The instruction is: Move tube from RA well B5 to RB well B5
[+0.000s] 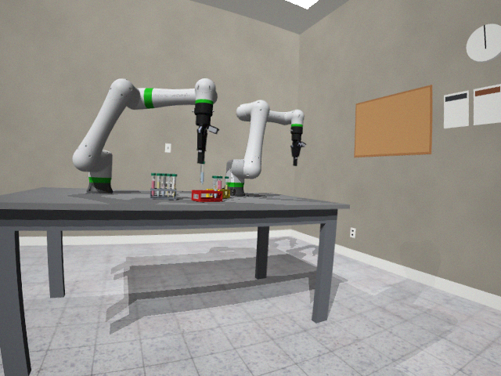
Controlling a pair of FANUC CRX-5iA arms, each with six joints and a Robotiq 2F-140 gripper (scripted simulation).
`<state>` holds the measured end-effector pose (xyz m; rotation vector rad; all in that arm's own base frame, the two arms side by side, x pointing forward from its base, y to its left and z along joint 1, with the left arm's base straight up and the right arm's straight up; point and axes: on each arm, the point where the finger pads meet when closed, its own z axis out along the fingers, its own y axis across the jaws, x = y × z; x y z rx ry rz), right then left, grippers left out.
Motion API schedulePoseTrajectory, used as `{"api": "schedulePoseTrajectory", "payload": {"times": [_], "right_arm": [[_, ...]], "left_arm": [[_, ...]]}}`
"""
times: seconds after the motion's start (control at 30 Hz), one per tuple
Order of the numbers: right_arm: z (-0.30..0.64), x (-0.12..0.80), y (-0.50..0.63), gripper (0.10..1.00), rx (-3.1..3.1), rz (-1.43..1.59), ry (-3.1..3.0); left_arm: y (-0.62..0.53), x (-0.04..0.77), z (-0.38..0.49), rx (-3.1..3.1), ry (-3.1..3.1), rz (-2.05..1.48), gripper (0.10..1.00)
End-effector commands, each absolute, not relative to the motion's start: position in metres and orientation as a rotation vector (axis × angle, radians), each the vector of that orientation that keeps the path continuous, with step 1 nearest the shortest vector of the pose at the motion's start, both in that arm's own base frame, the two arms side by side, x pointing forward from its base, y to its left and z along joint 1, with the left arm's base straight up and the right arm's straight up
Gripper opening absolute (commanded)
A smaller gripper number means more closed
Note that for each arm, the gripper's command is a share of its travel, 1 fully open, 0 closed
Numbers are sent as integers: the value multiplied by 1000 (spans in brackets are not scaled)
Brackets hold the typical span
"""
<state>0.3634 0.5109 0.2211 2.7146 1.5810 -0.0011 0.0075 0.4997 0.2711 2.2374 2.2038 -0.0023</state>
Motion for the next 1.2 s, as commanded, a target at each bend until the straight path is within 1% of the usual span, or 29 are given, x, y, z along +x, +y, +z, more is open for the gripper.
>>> {"api": "schedulePoseTrajectory", "payload": {"times": [0.0, 0.47, 0.63, 0.7, 1.17], "right_arm": [[223, 360, 510, 99, 2715, 3, 1581], [223, 324, 508, 99, 2715, 3, 1581], [223, 324, 508, 99, 2838, 2, 1350], [223, 324, 508, 99, 2838, 2, 1350], [223, 324, 508, 99, 3073, 2, 657]], "left_arm": [[500, 8, 272, 2238, 2205, 0, 99], [500, 8, 272, 2238, 2205, 0, 99], [500, 8, 272, 2238, 2205, 0, 99], [500, 8, 272, 2238, 2205, 0, 99], [500, 8, 272, 2238, 2205, 0, 99]]}}
